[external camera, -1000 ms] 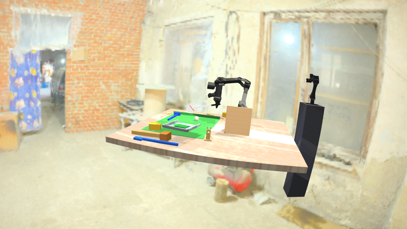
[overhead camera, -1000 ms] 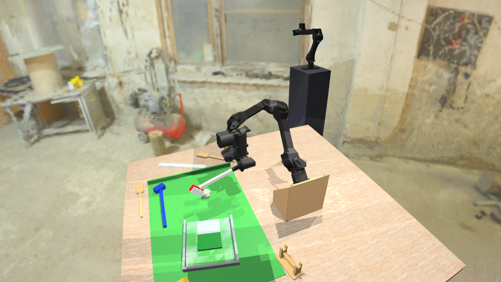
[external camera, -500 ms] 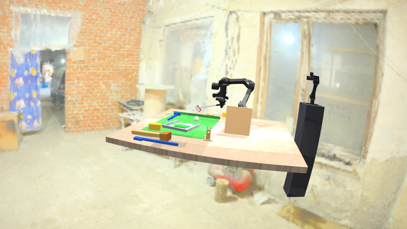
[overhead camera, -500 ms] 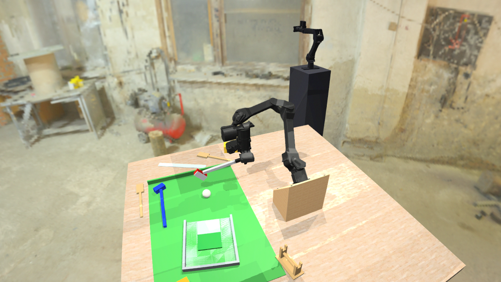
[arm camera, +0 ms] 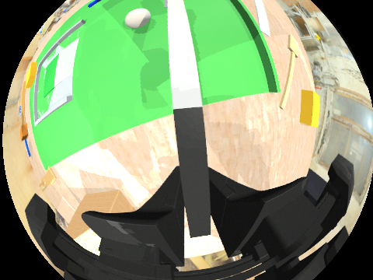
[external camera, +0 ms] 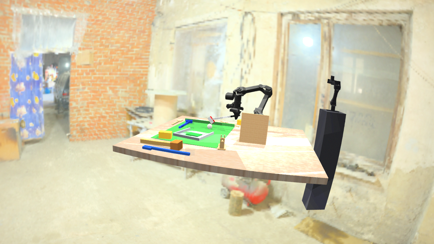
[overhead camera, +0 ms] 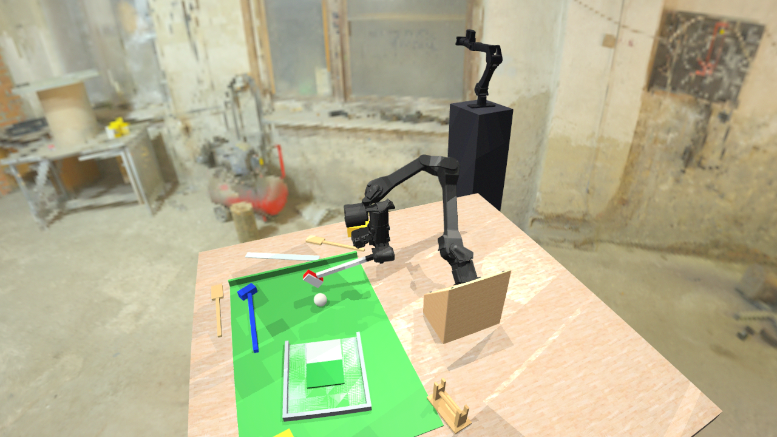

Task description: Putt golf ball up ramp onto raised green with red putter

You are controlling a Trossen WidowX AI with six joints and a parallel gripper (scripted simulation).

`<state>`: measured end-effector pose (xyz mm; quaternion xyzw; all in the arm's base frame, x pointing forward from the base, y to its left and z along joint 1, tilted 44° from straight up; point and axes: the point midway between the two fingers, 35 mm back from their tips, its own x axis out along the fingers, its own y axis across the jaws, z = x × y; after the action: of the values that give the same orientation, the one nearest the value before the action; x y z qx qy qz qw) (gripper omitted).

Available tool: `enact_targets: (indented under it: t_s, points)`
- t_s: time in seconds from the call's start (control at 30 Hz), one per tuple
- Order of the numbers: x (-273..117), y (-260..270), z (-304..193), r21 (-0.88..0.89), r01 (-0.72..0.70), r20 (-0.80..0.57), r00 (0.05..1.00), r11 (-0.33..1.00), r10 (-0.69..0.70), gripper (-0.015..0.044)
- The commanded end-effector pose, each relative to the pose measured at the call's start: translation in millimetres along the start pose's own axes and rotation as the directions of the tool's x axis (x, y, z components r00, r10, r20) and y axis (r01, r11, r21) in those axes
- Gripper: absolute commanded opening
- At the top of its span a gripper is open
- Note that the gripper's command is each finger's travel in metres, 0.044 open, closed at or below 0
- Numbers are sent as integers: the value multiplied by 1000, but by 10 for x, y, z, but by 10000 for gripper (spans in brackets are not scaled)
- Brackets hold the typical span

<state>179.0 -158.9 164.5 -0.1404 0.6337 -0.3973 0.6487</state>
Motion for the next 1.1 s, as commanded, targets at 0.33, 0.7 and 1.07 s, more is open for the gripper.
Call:
enact_targets:
  t_s: [0.33,0.7,1.07]
  points:
    - [202,-8,-2,3,2,6,1000,1000,-2,0]
    - [284,-23,2,6,8,6,1000,1000,-8,0]
    - [289,-59,3,6,7,6,1000,1000,-7,0]
